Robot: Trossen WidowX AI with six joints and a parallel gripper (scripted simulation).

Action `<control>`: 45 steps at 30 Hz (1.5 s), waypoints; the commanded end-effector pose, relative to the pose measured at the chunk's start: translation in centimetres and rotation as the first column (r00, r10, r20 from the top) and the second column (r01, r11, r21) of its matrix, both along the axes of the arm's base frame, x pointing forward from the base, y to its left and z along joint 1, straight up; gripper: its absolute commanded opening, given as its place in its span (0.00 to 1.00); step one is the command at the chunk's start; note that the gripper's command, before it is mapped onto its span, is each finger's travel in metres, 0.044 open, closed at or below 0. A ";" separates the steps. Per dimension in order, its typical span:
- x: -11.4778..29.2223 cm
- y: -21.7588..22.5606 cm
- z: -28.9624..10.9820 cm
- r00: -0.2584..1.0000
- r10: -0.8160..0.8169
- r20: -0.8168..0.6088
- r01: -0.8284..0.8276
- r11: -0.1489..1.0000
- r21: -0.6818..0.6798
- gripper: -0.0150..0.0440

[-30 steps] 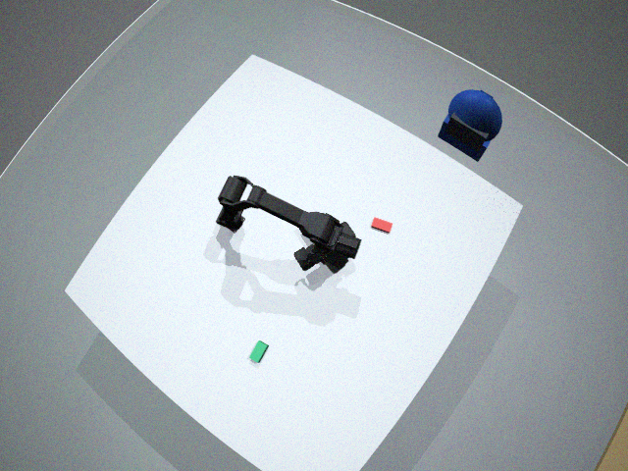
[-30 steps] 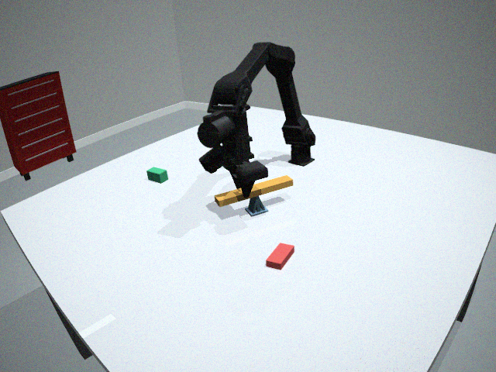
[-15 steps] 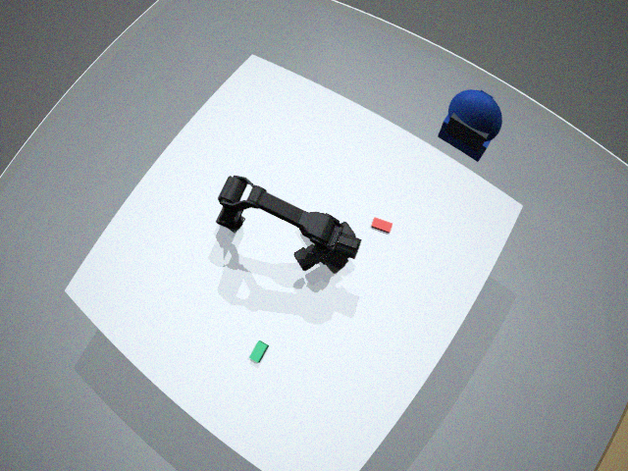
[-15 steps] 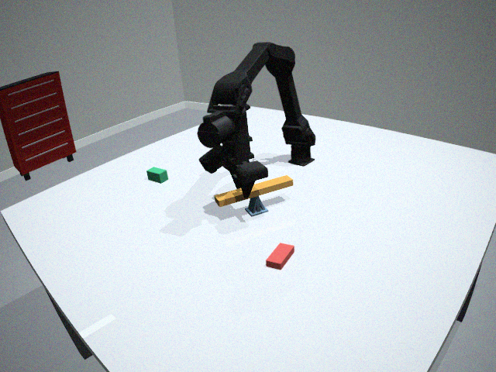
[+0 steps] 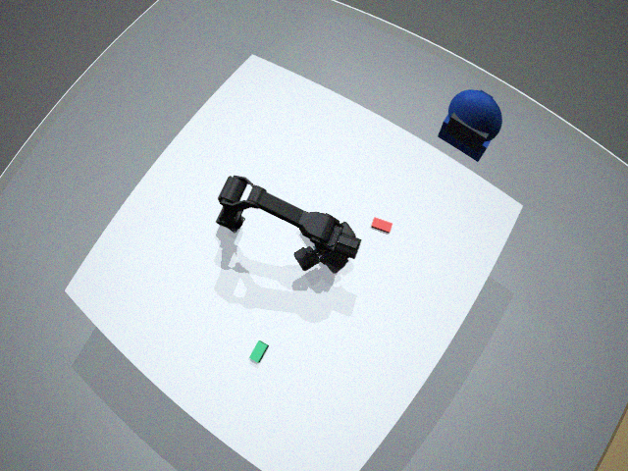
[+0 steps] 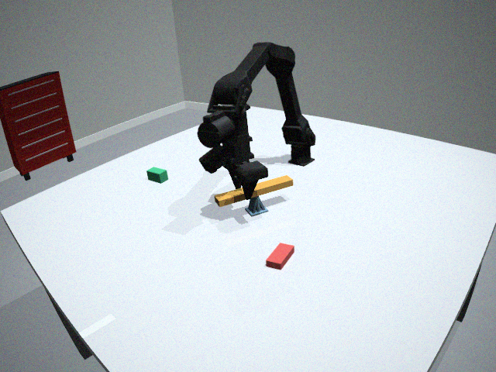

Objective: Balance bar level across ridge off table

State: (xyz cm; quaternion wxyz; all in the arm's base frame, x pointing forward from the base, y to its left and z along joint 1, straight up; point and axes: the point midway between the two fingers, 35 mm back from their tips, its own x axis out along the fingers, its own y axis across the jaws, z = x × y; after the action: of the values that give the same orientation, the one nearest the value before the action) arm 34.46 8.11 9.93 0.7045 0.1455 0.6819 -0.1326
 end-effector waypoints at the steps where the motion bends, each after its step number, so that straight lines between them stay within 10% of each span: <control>1: 0.0 0.0 0.0 1.000 0.000 -0.001 0.000 1.000 -0.001 0.92; 16: -0.3 -0.1 9.8 1.000 0.000 0.000 0.000 1.000 0.000 1.00; 45: -0.3 -0.1 10.0 1.000 0.000 0.000 0.000 1.000 0.000 1.00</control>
State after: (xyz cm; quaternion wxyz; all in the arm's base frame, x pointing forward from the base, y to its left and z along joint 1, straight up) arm 34.18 8.03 19.94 0.7053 0.1455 0.6810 -0.1324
